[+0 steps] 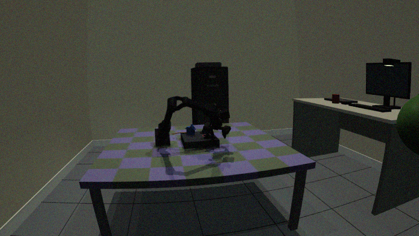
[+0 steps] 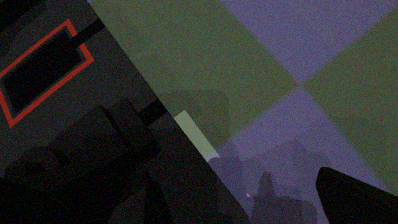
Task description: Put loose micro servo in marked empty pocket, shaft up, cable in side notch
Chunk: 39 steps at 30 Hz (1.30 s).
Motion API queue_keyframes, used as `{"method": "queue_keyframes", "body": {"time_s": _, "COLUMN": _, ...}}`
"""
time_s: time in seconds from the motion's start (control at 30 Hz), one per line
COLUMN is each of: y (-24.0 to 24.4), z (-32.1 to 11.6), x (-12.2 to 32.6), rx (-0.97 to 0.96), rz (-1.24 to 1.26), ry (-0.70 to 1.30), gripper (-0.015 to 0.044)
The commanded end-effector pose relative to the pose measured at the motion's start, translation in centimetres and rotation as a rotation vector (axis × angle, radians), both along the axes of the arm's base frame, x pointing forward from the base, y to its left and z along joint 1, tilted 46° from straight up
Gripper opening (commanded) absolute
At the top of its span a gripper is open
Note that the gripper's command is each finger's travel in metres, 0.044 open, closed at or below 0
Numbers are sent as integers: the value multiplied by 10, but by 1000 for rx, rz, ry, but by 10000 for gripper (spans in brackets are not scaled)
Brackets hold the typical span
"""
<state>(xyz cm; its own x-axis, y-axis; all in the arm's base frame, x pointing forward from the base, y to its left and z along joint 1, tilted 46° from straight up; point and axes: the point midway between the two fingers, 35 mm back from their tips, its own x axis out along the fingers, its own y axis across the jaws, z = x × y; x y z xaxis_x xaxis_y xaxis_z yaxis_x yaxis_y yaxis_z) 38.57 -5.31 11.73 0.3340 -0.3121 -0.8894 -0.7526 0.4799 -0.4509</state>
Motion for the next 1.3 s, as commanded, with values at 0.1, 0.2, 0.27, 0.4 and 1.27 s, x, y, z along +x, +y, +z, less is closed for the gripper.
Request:
{"method": "queue_keyframes", "body": {"time_s": 0.1, "y": 46, "z": -28, "x": -17, "rx": -43, "rz": 170, "ry": 166, "gripper": 440}}
{"method": "queue_keyframes", "body": {"time_s": 0.2, "y": 64, "z": -37, "x": -25, "rx": -67, "rz": 239, "ry": 227, "gripper": 440}}
{"method": "queue_keyframes", "body": {"time_s": 0.27, "y": 75, "z": -44, "x": -31, "rx": -85, "rz": 287, "ry": 271, "gripper": 440}}
{"method": "queue_keyframes", "body": {"time_s": 0.4, "y": 96, "z": -54, "x": -46, "rx": -125, "rz": 374, "ry": 352, "gripper": 440}}
{"method": "queue_keyframes", "body": {"time_s": 1.27, "y": 185, "z": -94, "x": -157, "rx": -504, "rz": 977, "ry": 853, "gripper": 440}}
